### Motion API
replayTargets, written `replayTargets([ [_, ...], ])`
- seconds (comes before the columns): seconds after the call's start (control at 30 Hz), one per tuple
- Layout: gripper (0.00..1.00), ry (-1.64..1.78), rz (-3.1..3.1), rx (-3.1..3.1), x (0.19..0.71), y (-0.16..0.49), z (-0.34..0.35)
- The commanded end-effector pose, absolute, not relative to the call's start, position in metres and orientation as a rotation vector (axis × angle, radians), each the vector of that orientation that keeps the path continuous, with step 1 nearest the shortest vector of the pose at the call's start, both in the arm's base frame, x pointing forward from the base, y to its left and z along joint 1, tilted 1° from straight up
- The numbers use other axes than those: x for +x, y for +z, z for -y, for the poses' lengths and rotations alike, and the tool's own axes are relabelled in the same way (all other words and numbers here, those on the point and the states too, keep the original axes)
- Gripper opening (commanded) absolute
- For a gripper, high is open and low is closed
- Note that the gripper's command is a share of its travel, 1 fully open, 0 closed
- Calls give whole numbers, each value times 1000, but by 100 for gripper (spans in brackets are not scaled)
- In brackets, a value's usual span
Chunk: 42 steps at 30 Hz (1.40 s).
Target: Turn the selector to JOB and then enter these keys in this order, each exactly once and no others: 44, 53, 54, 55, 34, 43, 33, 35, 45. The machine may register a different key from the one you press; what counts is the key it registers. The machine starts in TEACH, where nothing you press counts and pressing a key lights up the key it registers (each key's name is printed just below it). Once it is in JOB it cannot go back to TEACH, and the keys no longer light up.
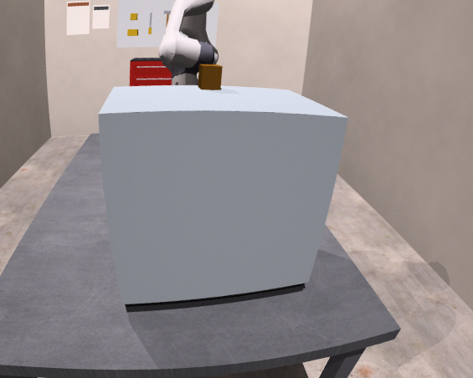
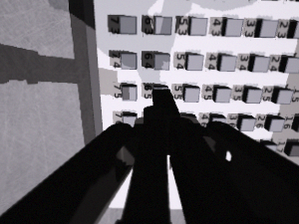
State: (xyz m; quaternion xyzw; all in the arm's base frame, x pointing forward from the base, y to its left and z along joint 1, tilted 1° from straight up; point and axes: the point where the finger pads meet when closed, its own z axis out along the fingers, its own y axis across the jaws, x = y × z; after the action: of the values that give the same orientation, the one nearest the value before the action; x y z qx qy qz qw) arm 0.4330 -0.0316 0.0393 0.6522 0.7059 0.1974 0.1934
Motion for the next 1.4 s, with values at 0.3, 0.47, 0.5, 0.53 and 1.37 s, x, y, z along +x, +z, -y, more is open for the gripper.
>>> replayTargets([
  [0.3, 10, 576, -1961, 1865, 440, 31, 31],
  [0.47, 10, 576, -1961, 1865, 444, 25, 31],
  [0.5, 10, 576, -1961, 1865, 444, 24, 31],
  [0.53, 10, 576, -1961, 1865, 445, 23, 31],
  [1.37, 10, 576, -1961, 1865, 446, 21, 31],
])
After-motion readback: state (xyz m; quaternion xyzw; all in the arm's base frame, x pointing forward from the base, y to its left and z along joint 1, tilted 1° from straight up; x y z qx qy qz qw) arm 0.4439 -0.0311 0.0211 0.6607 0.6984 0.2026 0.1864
